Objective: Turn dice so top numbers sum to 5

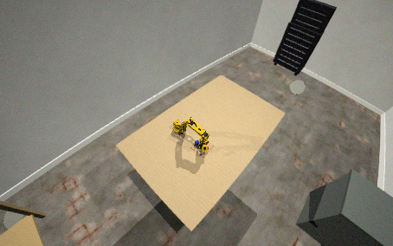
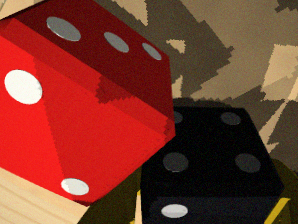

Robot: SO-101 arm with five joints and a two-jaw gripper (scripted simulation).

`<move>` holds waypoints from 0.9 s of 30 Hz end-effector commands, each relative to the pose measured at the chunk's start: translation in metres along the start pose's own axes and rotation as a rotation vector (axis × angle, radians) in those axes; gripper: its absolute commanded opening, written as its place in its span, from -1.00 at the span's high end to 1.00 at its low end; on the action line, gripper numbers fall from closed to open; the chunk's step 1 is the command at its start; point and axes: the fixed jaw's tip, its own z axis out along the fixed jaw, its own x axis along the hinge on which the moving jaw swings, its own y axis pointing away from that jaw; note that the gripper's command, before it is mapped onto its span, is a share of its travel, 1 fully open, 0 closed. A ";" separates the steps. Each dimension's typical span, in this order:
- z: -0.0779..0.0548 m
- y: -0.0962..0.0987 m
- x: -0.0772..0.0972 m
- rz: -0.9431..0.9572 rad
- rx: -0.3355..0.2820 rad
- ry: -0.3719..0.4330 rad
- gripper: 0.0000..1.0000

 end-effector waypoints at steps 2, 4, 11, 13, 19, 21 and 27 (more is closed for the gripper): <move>-0.006 0.001 -0.004 0.003 -0.026 -0.025 0.45; -0.006 0.001 -0.004 0.003 -0.026 -0.025 0.40; -0.006 0.001 -0.004 0.003 -0.026 -0.025 0.30; -0.006 0.001 -0.004 0.003 -0.026 -0.025 0.29; -0.006 0.001 -0.004 0.003 -0.026 -0.025 0.29; -0.007 0.002 -0.005 0.003 -0.026 -0.025 0.29; -0.016 0.002 -0.005 0.003 -0.033 -0.032 0.29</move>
